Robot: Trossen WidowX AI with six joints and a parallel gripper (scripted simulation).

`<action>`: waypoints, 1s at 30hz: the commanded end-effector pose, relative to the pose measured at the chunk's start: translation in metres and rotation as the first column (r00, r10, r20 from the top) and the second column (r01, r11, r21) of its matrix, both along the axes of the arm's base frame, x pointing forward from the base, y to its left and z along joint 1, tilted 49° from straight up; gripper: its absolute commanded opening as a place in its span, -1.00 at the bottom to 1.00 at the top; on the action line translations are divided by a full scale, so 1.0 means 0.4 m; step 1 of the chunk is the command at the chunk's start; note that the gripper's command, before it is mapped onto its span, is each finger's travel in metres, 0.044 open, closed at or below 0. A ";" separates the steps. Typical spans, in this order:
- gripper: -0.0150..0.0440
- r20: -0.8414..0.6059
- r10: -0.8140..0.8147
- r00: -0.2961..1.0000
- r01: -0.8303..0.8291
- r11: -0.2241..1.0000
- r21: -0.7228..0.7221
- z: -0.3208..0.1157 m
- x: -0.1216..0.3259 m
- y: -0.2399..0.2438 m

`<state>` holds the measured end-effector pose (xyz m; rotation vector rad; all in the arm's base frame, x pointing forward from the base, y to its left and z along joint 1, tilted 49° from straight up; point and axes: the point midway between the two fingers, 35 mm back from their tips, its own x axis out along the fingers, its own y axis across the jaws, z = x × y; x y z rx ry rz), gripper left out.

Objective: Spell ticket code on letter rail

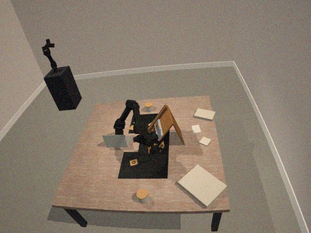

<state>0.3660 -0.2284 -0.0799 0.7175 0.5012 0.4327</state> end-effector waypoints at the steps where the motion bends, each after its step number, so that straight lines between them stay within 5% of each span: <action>1: -0.49 0.001 -0.001 1.000 0.001 1.000 0.000 0.006 -0.001 0.003; 30: -0.49 0.000 -0.001 1.000 0.001 1.000 0.001 0.032 -0.007 0.028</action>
